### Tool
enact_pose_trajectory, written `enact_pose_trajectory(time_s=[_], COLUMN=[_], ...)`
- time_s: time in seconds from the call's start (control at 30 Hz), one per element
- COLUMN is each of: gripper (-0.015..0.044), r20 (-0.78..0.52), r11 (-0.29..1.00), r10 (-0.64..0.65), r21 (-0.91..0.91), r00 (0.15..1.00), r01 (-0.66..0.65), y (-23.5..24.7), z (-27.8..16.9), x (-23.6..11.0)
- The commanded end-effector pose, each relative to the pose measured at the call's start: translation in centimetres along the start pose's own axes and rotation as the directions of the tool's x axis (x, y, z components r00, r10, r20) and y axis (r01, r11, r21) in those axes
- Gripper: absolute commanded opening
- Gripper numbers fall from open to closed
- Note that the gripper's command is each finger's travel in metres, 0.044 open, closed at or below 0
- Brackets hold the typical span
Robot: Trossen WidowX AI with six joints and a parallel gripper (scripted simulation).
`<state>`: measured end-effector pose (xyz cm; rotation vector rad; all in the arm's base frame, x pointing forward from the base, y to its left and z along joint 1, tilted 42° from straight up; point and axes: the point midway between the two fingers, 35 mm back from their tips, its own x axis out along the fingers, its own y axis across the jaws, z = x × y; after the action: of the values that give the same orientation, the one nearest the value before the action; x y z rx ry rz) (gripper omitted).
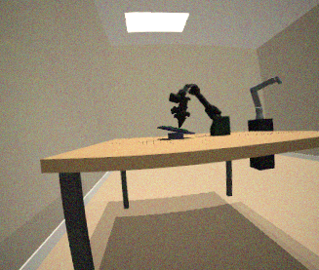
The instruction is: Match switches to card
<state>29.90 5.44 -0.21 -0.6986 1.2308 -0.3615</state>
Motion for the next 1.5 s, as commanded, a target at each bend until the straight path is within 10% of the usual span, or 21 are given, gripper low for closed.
enact_pose_trajectory(time_s=[0.0, 1.47], gripper=[0.0000, 0.0000], r20=[0.002, 0.002], r11=[1.000, 1.000], r10=[-0.002, -0.003], r21=[-0.003, -0.003], r00=[1.000, 1.000], r01=[0.002, 0.003], y=[-0.02, -0.03], z=[0.02, 0.03], x=[0.03, 0.51])
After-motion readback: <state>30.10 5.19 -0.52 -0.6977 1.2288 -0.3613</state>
